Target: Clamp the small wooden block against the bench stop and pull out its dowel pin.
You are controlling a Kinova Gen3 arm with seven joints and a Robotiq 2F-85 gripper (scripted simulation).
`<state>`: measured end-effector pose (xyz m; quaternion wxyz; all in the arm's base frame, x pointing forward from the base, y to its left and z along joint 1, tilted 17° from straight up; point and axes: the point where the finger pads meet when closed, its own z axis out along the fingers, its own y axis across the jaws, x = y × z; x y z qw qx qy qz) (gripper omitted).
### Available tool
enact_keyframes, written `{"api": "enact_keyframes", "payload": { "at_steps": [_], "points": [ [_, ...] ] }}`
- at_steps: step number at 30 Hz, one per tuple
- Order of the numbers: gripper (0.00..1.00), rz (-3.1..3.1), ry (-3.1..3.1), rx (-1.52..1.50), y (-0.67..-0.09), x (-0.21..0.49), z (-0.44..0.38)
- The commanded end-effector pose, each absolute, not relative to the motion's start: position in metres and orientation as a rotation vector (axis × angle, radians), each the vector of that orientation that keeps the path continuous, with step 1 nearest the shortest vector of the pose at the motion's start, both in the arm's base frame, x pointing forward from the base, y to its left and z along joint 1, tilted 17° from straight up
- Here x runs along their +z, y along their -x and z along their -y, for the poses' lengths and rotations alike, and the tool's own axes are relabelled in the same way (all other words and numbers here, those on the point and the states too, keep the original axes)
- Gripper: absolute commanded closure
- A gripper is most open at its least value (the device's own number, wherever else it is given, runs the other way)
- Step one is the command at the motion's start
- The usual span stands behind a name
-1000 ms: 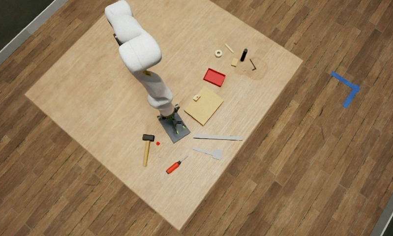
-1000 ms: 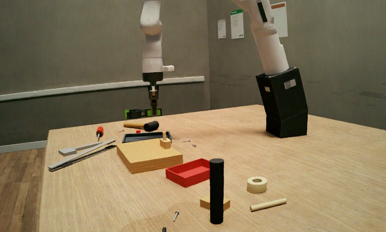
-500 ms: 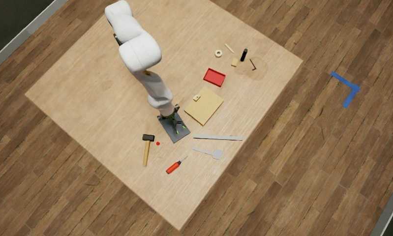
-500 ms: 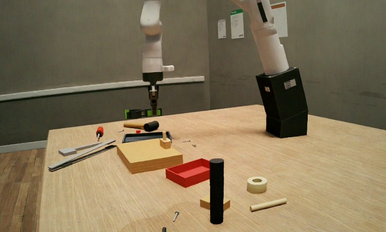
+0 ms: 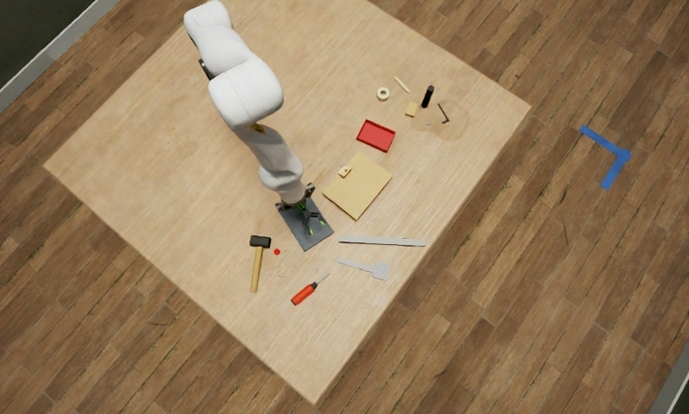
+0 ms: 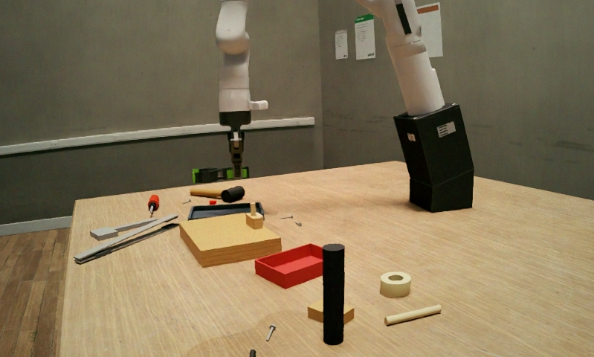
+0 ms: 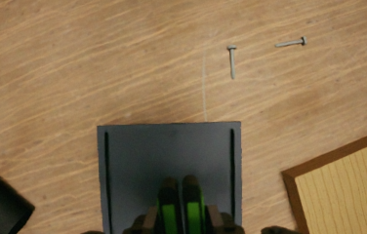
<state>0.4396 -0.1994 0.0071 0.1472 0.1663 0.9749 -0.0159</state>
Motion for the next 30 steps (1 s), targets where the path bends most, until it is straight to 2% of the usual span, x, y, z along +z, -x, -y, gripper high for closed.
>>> {"api": "enact_keyframes", "payload": {
  "at_steps": [1, 21, 30],
  "points": [
    [0.68, -2.812, -0.478, -0.047, -0.436, 0.007, 0.199],
    [0.68, -2.830, -0.377, -0.058, -0.439, 0.008, 0.194],
    [0.68, -2.858, -0.095, -0.095, -0.444, 0.008, 0.185]
  ]
}}
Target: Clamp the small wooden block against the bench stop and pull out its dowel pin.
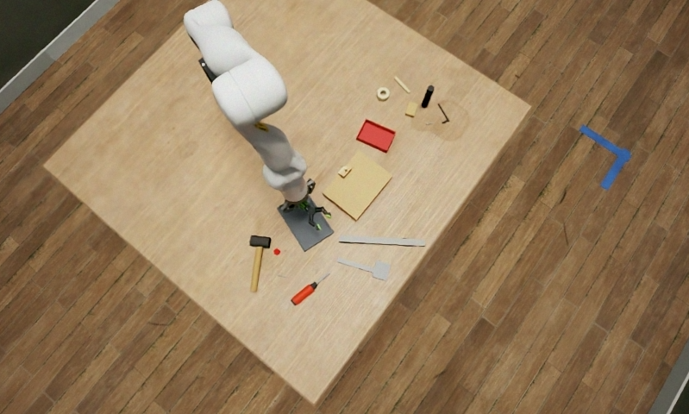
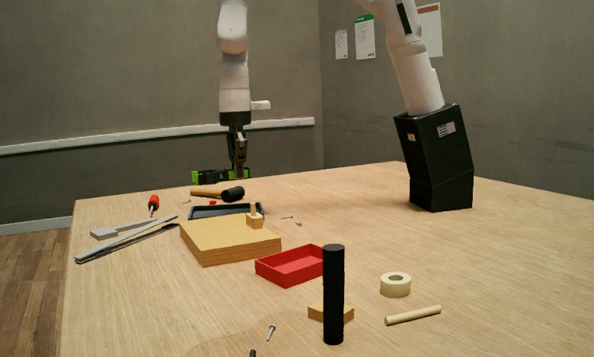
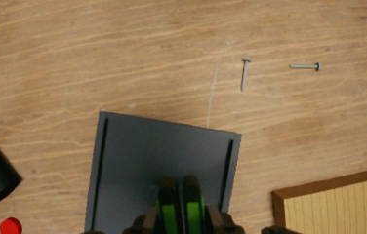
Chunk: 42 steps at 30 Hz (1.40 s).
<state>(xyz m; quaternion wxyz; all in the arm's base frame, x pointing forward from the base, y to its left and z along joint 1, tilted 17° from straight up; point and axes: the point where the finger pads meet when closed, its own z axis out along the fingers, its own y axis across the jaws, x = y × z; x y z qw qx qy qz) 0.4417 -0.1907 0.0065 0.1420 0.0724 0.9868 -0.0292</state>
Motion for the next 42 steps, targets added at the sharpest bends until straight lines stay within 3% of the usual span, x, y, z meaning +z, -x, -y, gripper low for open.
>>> {"api": "enact_keyframes", "payload": {
  "at_steps": [1, 42],
  "points": [
    [0.68, -2.860, -0.055, -0.100, -0.445, 0.008, 0.183],
    [0.68, -2.398, 1.702, -0.344, -0.472, 0.011, 0.127]
  ]
}}
